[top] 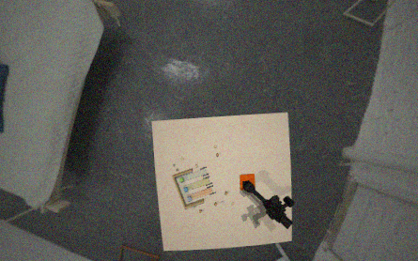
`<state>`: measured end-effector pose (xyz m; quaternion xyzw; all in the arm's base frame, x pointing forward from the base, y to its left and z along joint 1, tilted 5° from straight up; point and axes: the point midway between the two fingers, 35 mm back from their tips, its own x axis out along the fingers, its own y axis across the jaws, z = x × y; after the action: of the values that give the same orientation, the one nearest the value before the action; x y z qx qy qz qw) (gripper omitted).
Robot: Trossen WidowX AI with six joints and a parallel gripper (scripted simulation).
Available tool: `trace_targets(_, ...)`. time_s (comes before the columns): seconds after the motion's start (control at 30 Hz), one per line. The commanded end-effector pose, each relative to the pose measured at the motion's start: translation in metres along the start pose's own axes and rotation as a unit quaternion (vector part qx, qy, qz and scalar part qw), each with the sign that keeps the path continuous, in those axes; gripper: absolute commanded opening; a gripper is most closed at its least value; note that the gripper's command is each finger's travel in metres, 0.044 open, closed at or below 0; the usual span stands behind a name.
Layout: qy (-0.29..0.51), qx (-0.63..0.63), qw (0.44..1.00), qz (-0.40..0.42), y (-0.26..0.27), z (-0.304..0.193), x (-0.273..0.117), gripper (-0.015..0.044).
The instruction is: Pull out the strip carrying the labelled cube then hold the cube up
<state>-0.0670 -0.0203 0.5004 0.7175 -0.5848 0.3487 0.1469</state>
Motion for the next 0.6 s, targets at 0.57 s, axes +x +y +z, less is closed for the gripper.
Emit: trace_targets(0.57,-0.089,-0.490,0.810,-0.309,-0.121,0.154,0.051,0.0400)
